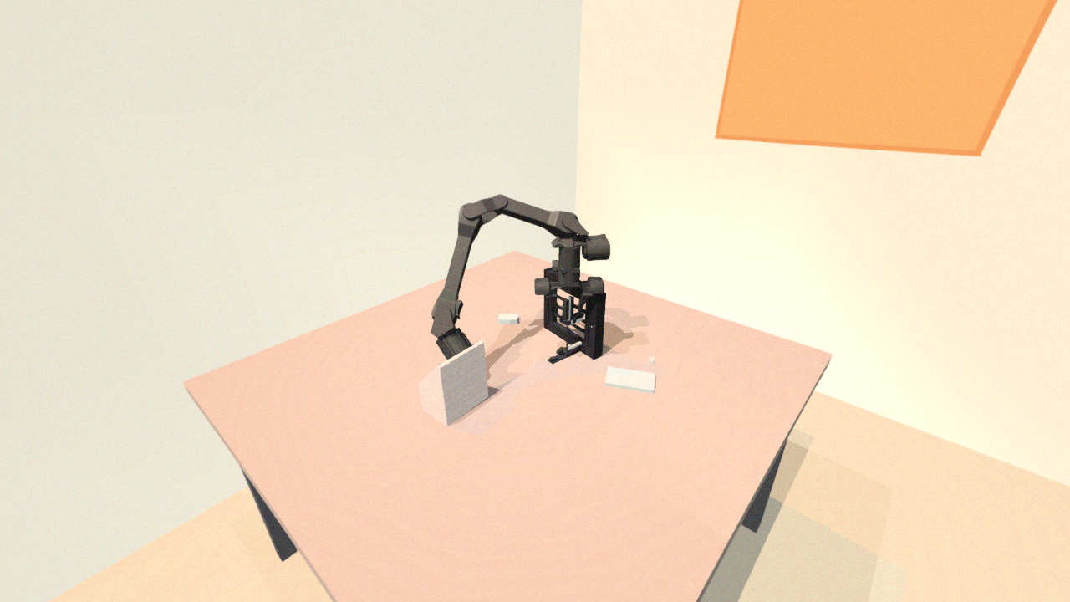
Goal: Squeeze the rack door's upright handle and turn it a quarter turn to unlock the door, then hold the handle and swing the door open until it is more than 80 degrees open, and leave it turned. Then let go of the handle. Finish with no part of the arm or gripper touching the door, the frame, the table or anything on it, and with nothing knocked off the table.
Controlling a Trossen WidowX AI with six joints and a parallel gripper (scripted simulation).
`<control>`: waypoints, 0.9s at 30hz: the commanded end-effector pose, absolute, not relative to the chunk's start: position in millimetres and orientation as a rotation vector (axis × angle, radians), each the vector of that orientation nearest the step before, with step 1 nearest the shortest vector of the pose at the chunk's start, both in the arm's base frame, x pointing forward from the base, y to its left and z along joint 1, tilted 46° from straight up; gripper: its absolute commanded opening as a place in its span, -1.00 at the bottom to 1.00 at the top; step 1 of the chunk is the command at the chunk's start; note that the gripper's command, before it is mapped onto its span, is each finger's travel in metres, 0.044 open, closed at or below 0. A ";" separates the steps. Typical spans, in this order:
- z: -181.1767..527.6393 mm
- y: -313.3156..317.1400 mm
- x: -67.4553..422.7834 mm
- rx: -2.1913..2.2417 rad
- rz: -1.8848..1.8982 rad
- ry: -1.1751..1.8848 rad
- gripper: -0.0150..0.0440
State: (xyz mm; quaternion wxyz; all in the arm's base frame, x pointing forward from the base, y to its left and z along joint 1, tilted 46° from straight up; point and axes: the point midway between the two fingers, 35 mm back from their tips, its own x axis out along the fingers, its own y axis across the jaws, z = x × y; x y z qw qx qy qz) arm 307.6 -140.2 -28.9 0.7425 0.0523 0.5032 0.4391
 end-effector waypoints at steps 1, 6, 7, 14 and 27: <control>-28.7 -139.9 308.2 -0.030 1.055 1.008 0.46; -28.6 -139.8 308.3 -0.232 1.175 0.872 0.46; -28.6 -139.7 308.3 -0.272 1.197 0.843 0.46; -28.5 -139.6 308.4 -0.526 1.328 0.653 0.46; -28.5 -139.6 308.4 -0.532 1.332 0.647 -0.19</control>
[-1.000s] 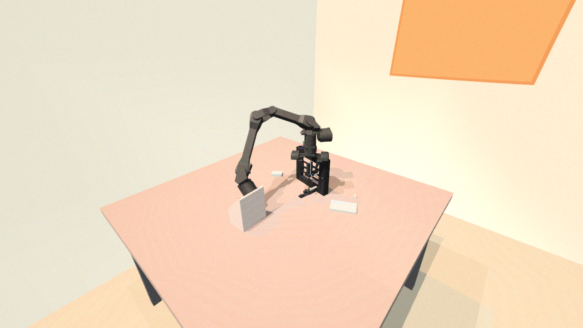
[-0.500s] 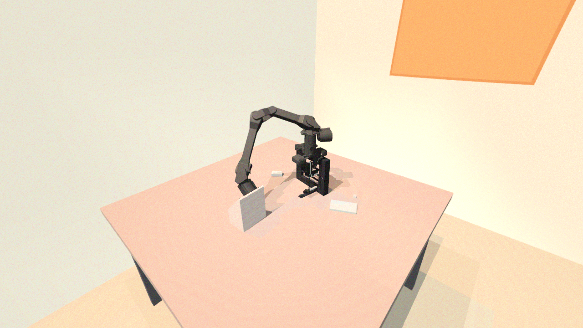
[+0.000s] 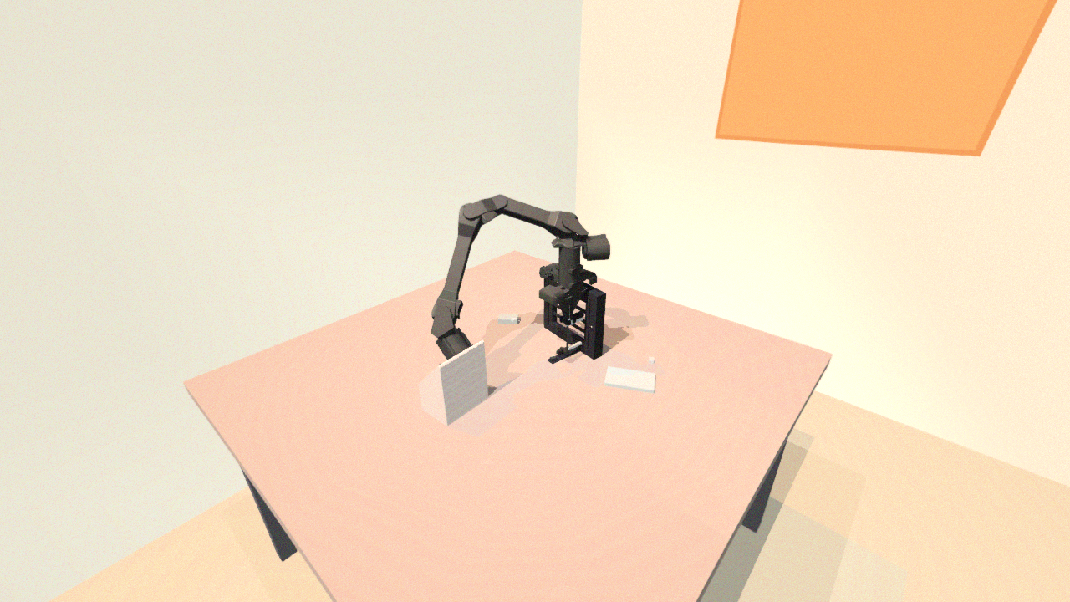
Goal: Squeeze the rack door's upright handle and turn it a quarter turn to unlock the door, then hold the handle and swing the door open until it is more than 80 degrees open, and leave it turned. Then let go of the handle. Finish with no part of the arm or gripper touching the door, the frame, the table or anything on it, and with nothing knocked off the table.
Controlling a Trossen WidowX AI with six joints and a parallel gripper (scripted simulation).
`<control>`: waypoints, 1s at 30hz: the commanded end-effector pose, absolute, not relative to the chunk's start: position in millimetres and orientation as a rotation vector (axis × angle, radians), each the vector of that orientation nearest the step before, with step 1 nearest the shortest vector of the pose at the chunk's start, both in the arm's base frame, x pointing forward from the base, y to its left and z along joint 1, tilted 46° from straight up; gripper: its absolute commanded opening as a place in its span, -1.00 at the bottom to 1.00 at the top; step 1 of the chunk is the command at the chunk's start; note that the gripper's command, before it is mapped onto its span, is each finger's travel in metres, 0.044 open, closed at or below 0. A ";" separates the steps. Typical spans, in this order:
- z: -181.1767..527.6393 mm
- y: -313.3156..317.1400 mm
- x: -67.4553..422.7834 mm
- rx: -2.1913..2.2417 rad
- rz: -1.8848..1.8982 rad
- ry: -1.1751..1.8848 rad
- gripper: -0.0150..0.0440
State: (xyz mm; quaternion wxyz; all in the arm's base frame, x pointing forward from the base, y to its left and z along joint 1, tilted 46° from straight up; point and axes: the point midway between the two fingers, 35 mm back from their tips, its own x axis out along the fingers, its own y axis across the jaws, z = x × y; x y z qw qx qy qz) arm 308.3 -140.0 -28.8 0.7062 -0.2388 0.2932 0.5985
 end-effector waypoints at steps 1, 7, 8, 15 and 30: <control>-28.5 -139.6 308.4 -0.532 1.332 0.647 -0.21; -28.5 -139.6 308.4 -0.532 1.332 0.647 -0.34; -28.5 -139.6 308.4 -0.532 1.332 0.647 -0.37; -28.5 -139.6 308.4 -0.532 1.332 0.647 -0.46; -23.0 -132.5 297.2 -0.292 1.209 0.828 -0.46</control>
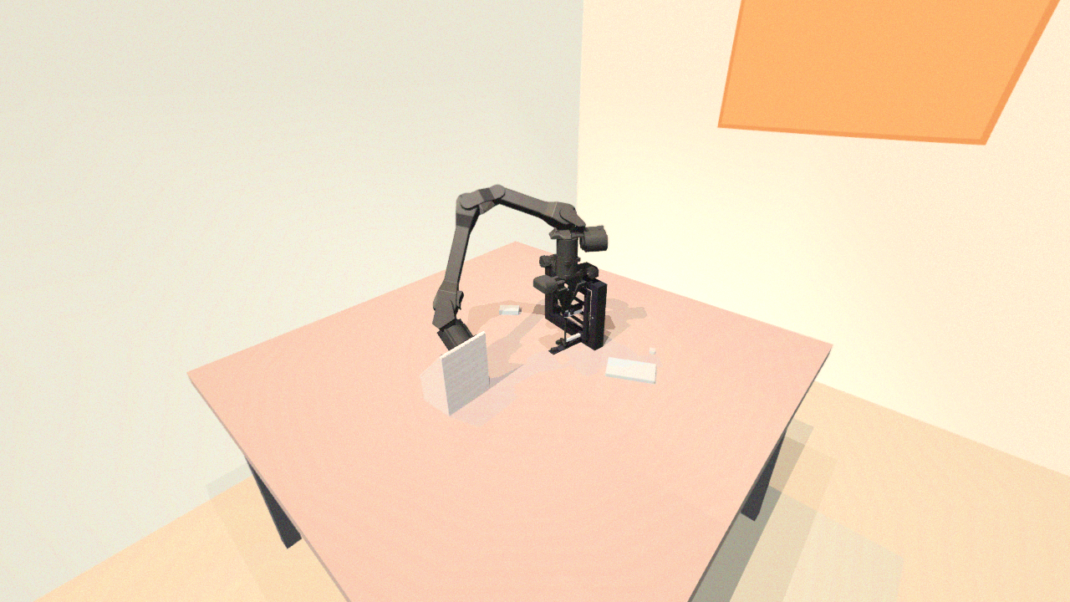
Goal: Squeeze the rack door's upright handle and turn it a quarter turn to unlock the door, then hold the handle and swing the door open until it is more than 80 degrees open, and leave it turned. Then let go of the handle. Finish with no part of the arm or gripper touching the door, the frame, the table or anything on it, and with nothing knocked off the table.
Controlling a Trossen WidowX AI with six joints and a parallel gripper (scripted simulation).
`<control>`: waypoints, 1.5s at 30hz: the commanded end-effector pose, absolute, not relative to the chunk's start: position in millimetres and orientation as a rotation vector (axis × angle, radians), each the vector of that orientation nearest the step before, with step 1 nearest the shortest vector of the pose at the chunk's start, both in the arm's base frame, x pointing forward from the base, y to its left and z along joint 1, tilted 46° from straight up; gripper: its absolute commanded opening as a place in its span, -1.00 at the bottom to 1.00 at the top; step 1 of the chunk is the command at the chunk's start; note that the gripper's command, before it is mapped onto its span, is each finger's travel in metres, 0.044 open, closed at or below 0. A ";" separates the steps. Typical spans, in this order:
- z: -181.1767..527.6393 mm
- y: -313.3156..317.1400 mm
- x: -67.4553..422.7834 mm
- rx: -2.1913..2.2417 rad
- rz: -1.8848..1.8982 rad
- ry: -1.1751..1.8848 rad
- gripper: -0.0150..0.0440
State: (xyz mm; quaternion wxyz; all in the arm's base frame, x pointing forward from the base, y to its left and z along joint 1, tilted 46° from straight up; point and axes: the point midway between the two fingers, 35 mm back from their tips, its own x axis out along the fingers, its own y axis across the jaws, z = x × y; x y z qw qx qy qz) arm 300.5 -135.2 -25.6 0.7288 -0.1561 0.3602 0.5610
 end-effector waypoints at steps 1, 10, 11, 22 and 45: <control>-22.3 -131.7 296.1 -0.274 1.199 0.841 -0.46; -15.5 -123.0 284.3 -0.118 1.111 0.948 -0.46; -14.5 -121.6 282.7 -0.100 1.101 0.960 -0.46; -1.5 -105.7 265.7 0.065 0.999 1.066 -0.46; 35.4 -65.4 243.4 0.371 0.792 1.241 -0.46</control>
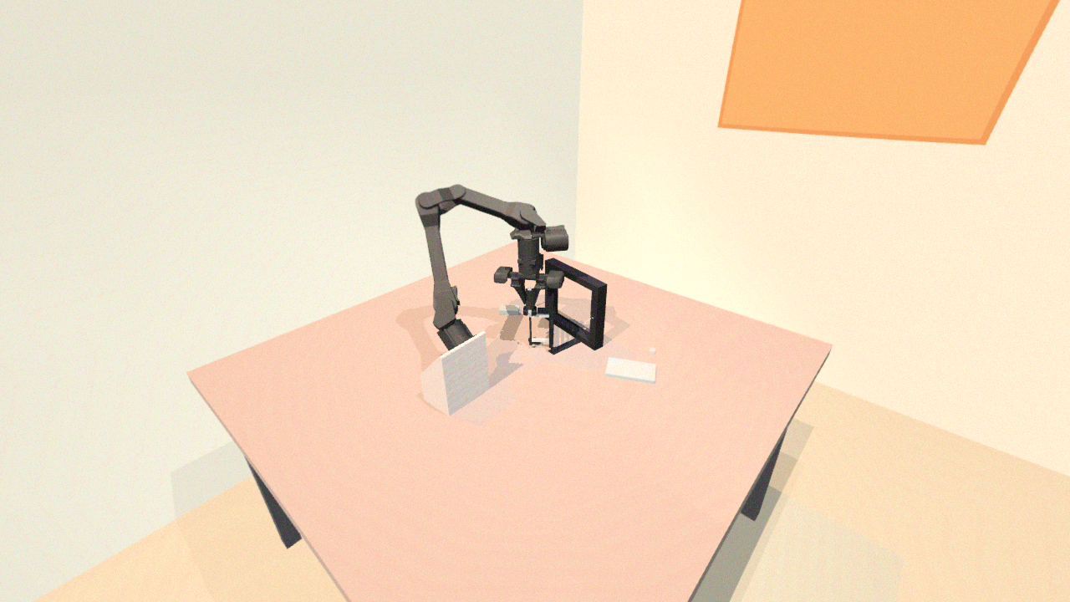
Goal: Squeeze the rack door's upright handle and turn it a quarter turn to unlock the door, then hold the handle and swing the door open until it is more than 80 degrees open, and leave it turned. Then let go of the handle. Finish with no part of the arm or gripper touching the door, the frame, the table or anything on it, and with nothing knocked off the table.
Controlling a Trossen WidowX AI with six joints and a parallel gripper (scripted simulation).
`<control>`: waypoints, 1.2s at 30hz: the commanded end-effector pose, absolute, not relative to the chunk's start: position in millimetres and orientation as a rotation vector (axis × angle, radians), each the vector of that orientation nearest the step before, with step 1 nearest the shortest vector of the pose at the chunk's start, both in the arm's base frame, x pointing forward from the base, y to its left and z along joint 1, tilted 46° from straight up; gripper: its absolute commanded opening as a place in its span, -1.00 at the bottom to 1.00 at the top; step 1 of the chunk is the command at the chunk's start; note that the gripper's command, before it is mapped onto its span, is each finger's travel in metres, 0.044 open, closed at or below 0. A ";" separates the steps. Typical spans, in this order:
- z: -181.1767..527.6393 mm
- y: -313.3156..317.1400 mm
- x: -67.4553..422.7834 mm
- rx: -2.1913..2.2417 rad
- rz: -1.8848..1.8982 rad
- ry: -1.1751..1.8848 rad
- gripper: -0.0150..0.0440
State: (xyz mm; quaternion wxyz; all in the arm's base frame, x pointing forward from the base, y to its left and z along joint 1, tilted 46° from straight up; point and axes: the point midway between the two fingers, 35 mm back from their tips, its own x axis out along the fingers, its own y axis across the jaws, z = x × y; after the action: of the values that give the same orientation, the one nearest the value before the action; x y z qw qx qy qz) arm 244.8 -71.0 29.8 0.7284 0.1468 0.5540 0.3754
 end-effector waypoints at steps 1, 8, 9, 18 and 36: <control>37.2 -63.5 243.0 0.385 0.783 1.249 -0.46; 49.8 -50.8 240.8 0.476 0.716 1.295 -0.46; 51.4 -49.2 240.6 0.487 0.707 1.301 -0.46; 66.7 -34.2 241.0 0.595 0.624 1.353 -0.46; 95.0 -7.8 248.4 0.791 0.464 1.440 -0.46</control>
State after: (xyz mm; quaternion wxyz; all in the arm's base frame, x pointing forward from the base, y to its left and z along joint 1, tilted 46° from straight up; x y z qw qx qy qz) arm 245.7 -11.8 89.8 0.6629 0.3344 0.6336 0.2173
